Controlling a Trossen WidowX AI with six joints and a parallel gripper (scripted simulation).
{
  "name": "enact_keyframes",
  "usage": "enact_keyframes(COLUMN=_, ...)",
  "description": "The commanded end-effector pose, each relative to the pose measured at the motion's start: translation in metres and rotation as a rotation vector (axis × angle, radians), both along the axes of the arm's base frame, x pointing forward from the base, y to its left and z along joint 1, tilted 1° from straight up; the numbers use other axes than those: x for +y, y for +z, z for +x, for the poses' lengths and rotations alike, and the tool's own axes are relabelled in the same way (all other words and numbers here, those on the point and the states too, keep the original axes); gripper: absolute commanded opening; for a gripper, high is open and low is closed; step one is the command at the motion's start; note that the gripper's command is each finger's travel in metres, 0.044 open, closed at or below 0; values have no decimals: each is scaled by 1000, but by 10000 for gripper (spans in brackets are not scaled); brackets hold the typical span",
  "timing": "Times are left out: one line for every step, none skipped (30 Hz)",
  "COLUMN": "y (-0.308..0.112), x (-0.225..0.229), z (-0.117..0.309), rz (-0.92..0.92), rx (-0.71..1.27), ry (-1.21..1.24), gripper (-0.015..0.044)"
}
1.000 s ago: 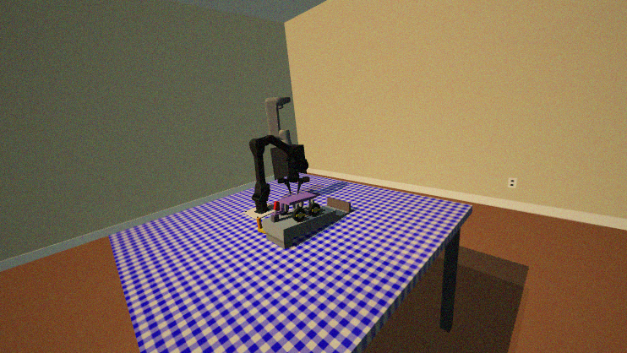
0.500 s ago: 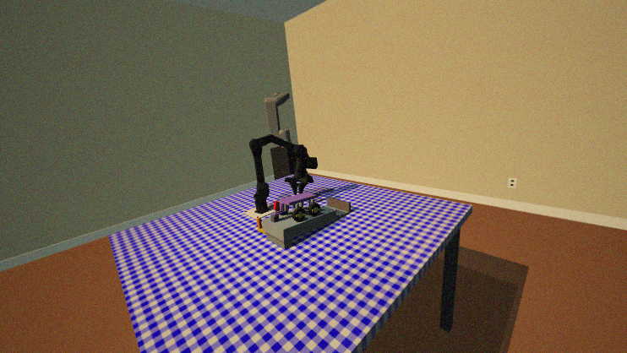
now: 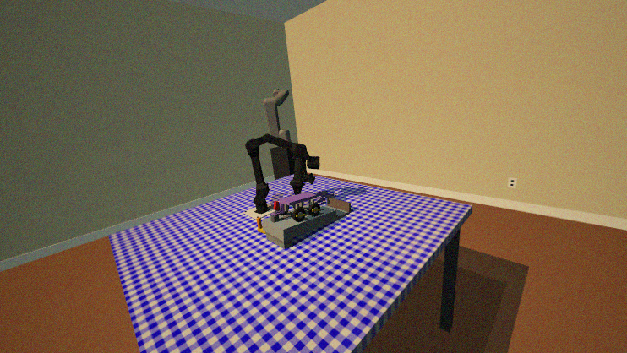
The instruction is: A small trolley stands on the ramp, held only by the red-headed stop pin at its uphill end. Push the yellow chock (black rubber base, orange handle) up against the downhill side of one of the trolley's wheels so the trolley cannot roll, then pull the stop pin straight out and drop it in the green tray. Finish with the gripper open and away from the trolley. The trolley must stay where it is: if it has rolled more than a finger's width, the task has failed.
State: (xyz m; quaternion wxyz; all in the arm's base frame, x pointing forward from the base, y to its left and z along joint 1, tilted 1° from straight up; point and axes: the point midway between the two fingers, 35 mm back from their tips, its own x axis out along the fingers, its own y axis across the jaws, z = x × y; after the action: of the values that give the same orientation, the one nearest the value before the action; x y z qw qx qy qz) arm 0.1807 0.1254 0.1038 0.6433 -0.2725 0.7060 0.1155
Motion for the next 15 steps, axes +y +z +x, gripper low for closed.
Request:
enact_keyframes(y=4, x=-13, z=10, rz=17, rx=-33, ry=-203, gripper=190)
enact_keyframes(y=5, x=-17, z=12, rz=20, rx=-43, ry=-263, gripper=190)
enact_keyframes(y=6, x=-21, z=15, rz=23, rx=-52, ry=-324, gripper=190)
enact_keyframes(y=7, x=-26, z=18, rz=25, rx=-62, ry=-385, gripper=190)
enact_keyframes(y=8, x=-30, z=20, rz=27, rx=-71, ry=-446, gripper=190)
enact_keyframes(y=9, x=-34, z=23, rz=29, rx=-80, ry=-507, gripper=190)
enact_keyframes(y=10, x=-39, z=25, rz=31, rx=-90, ry=-568, gripper=190)
enact_keyframes(y=11, x=-44, z=27, rz=32, rx=-99, ry=-628, gripper=190)
enact_keyframes(y=12, x=-48, z=30, rz=34, rx=-108, ry=-689, gripper=190)
enact_keyframes(y=13, x=-53, z=32, rz=35, rx=-117, ry=-750, gripper=190)
enact_keyframes(y=14, x=-58, z=33, rz=36, rx=-126, ry=-811, gripper=190)
enact_keyframes(y=15, x=-63, z=35, rz=37, rx=-135, ry=-872, gripper=190)
enact_keyframes(y=15, x=-68, z=37, rz=38, rx=-144, ry=-933, gripper=190)
enact_keyframes(y=16, x=-73, z=38, rz=38, rx=-153, ry=-994, gripper=190)
enact_keyframes(y=17, x=-78, z=40, rz=39, rx=-162, ry=-1055, gripper=190)
